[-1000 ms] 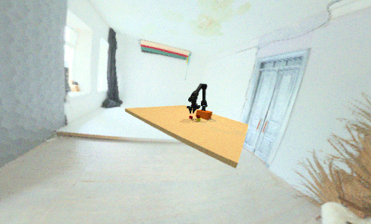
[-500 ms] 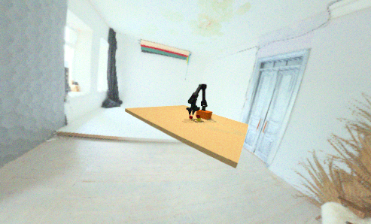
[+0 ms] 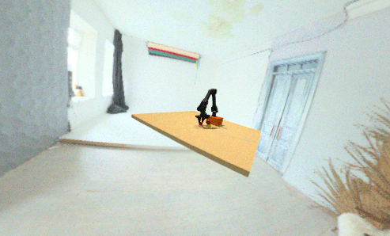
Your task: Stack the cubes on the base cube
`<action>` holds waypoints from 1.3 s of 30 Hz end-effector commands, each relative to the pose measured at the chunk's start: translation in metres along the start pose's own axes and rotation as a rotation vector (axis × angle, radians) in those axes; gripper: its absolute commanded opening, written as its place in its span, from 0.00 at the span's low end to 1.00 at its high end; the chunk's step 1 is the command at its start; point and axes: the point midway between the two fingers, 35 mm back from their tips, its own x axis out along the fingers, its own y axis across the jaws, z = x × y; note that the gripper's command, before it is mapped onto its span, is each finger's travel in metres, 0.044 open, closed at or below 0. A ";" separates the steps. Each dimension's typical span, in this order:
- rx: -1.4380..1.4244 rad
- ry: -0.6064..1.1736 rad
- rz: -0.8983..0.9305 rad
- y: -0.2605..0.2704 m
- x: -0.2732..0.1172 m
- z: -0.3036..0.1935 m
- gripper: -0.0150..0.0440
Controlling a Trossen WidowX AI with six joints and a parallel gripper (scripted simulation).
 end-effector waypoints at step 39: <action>0.006 0.006 -0.004 -0.004 -0.078 0.000 0.43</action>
